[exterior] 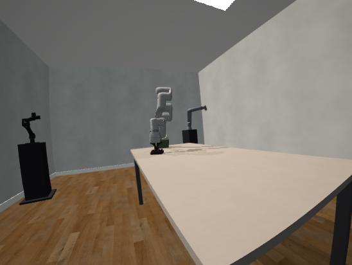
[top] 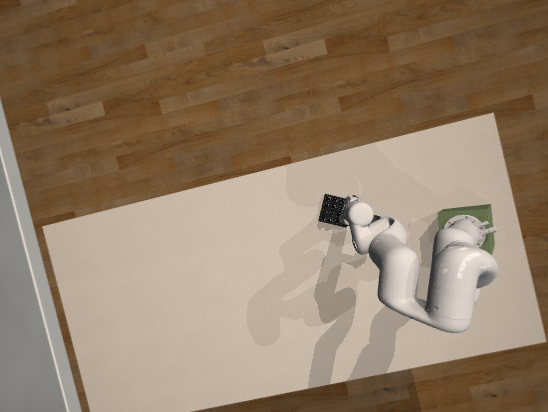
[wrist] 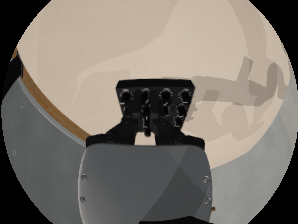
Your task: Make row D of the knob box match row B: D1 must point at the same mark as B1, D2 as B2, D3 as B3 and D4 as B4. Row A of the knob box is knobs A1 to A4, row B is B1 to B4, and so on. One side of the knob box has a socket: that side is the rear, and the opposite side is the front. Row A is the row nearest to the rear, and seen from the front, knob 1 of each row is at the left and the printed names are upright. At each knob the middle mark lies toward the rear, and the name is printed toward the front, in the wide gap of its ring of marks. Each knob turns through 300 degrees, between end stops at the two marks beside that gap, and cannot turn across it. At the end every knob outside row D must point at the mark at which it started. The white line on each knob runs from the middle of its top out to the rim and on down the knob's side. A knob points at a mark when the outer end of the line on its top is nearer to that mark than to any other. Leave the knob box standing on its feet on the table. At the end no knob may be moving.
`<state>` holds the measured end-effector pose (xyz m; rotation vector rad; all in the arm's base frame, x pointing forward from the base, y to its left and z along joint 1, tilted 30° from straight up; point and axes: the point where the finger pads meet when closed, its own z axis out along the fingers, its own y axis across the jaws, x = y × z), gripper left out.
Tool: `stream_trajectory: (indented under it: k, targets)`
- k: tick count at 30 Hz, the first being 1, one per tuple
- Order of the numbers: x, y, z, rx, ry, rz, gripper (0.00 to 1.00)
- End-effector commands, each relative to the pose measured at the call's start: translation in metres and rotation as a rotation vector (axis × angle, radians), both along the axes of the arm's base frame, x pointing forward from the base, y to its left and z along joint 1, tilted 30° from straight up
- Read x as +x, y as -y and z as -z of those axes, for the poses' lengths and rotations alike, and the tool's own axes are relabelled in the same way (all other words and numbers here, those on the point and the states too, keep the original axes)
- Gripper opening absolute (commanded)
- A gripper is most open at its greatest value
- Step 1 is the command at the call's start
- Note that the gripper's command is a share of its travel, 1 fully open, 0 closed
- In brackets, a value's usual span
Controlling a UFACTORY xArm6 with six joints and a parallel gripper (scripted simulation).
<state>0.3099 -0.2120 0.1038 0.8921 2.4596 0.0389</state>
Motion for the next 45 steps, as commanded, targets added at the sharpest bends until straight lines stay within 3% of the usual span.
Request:
stream_trajectory:
  k: [1,14,45]
  targets:
    - [0.0004,0.0004,-0.0008,0.022,0.006,0.042,0.08]
    - [0.0004,0.0004,-0.0008,0.115,0.035,0.211,0.08]
    - [0.0005,0.0004,-0.0008,0.471,0.143,0.851,0.08]
